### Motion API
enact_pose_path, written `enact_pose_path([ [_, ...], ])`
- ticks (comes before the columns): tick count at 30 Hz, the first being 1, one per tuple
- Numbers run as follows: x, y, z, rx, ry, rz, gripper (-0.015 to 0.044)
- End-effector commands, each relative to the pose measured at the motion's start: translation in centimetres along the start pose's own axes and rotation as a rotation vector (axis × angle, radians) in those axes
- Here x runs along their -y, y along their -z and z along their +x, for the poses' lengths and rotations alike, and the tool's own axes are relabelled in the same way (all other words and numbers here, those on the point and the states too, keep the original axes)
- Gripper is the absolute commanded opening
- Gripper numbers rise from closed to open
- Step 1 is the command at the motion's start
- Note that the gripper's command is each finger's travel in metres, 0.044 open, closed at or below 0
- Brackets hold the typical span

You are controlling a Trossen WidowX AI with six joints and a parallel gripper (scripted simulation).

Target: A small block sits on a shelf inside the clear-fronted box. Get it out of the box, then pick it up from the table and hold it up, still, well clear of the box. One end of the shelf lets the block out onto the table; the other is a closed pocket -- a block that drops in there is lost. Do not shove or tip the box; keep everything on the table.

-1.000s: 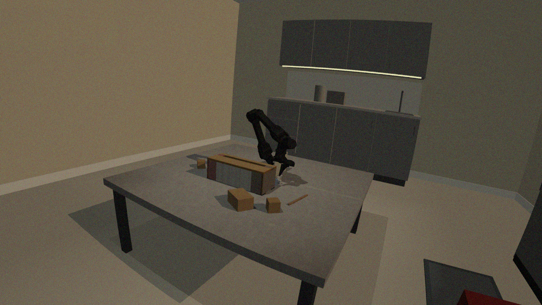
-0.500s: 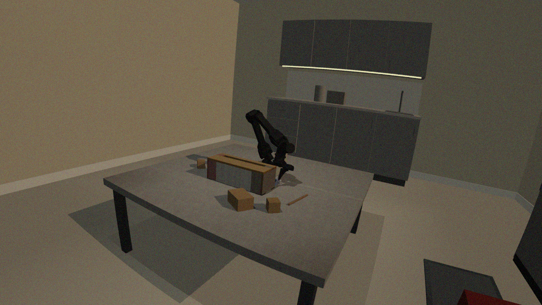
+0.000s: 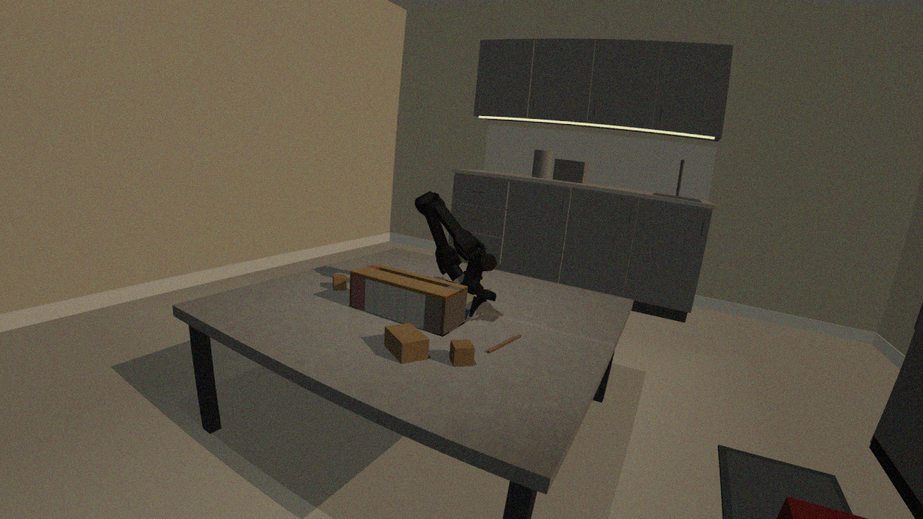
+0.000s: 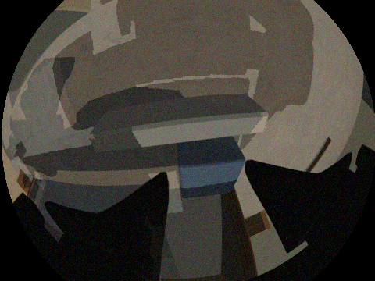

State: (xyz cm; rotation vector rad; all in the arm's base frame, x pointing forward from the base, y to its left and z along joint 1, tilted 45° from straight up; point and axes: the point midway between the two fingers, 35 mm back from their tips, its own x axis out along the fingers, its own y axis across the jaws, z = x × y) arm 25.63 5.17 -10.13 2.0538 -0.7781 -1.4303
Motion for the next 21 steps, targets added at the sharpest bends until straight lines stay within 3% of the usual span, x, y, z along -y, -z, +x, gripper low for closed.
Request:
enact_pose_path([
  [1, -0.3, -0.3, 0.5, 0.000, -0.008, -0.005, 0.0285],
  [2, -0.3, -0.3, 0.5, 0.000, -0.008, -0.005, 0.0285],
  [9, -0.3, -0.3, 0.5, 0.000, -0.008, -0.005, 0.0101],
  [12, -0.3, -0.3, 0.5, 0.000, -0.008, -0.005, 0.0081],
  [15, -0.2, 0.1, -0.1, 0.000, -0.007, -0.005, 0.0003],
  [21, 0.0, 1.5, -3.3, 0.002, -0.003, -0.003, 0.0000],
])
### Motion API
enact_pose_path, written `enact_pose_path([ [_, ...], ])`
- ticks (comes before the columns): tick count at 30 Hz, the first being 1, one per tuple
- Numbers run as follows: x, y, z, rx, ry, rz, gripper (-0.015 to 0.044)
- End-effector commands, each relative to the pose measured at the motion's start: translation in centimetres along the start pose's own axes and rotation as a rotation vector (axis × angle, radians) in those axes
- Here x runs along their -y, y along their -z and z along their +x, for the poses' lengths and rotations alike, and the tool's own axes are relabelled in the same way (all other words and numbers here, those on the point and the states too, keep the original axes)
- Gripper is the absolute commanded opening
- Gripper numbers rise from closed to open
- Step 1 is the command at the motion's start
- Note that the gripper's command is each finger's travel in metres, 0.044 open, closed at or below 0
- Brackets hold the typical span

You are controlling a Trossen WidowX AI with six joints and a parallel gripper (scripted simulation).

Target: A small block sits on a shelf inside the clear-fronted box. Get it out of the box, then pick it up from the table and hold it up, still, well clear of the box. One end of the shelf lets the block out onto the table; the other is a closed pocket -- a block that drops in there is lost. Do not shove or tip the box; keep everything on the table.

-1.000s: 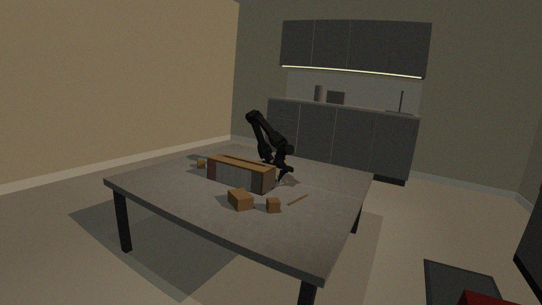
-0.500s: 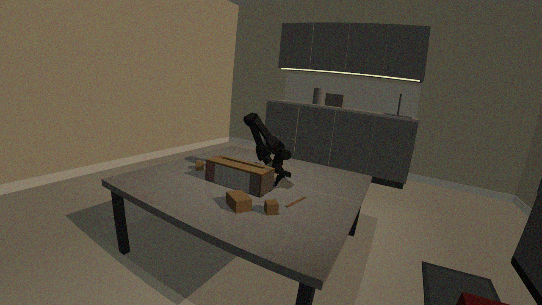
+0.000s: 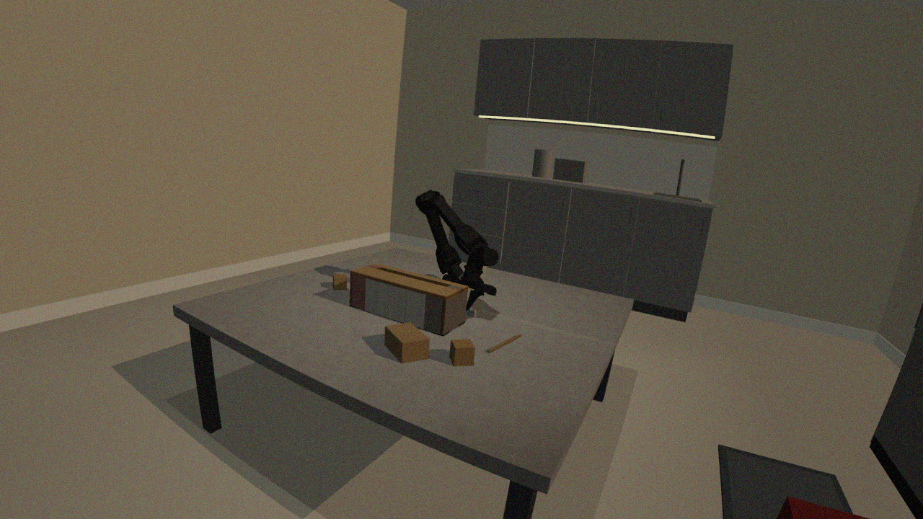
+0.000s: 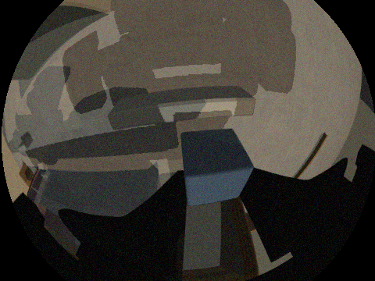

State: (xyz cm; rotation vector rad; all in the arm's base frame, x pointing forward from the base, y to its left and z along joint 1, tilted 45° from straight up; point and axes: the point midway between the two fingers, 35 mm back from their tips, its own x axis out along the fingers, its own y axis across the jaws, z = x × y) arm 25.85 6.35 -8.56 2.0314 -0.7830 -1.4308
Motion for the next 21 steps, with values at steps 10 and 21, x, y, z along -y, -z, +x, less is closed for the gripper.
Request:
enact_pose_path([
  [10, 0.1, 2.0, -4.8, -0.008, 0.046, -0.057, 0.0000],
  [21, -0.7, 3.8, -11.2, -0.063, 0.200, -0.373, 0.0000],
])
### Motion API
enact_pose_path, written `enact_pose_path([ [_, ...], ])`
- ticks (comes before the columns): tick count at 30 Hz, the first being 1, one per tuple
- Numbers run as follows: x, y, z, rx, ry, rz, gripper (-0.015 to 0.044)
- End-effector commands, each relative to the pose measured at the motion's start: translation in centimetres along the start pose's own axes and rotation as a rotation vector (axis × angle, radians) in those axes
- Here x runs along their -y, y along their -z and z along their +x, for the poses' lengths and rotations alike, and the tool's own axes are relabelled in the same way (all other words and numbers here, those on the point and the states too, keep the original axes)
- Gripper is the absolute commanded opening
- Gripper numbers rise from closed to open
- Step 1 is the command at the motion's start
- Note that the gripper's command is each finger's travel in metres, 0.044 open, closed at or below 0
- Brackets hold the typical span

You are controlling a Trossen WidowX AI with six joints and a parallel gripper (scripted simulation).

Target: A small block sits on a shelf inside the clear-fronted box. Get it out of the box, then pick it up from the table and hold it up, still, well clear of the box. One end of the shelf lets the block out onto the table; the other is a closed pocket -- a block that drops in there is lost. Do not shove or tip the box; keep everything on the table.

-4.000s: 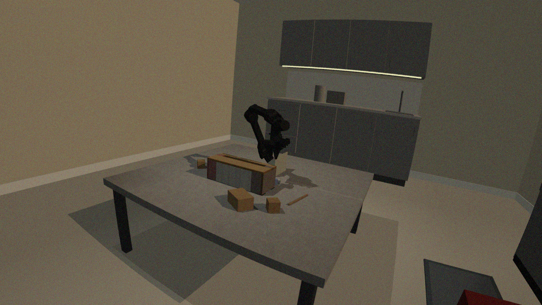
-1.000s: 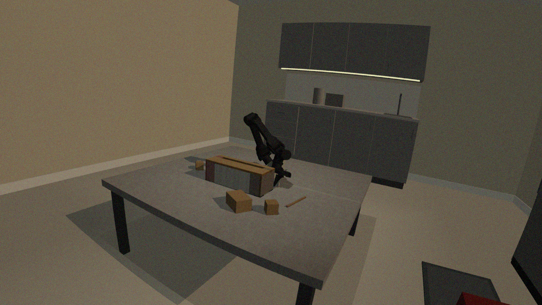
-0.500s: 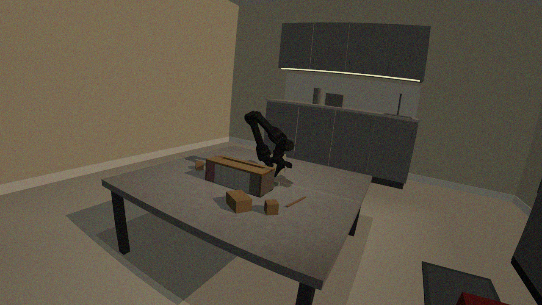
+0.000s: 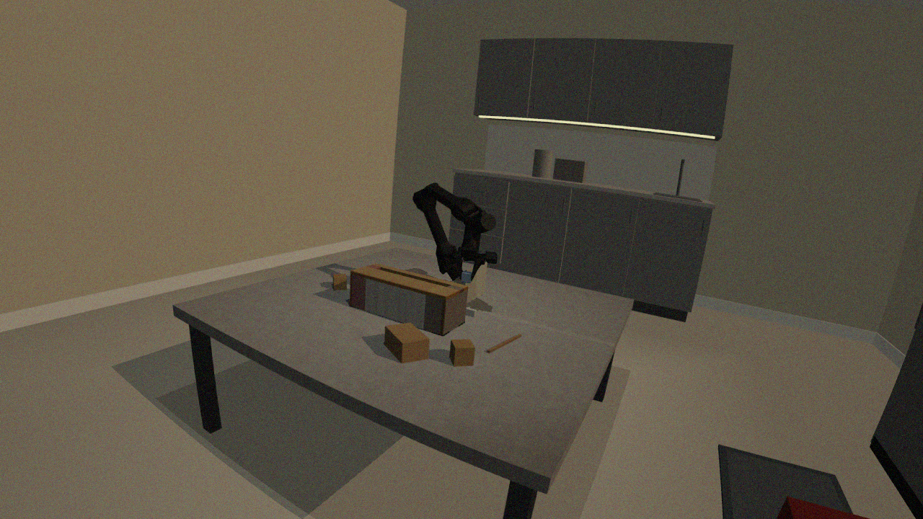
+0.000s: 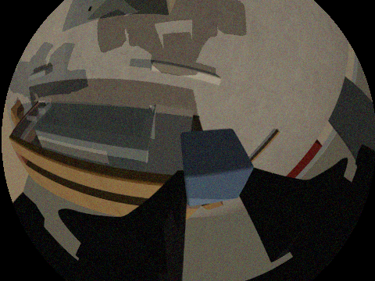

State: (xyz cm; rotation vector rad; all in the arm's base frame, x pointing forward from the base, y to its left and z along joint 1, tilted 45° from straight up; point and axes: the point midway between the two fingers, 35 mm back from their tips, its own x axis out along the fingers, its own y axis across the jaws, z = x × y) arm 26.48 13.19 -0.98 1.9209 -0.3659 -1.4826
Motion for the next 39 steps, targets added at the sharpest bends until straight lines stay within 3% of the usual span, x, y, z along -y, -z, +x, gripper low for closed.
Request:
enact_pose_path([
  [1, -0.1, 0.4, -2.2, -0.023, 0.051, -0.104, 0.0000],
  [5, -0.2, 0.6, -3.6, -0.042, 0.083, -0.178, 0.0000],
  [39, -0.2, 0.6, -3.6, -0.042, 0.083, -0.178, 0.0000],
])
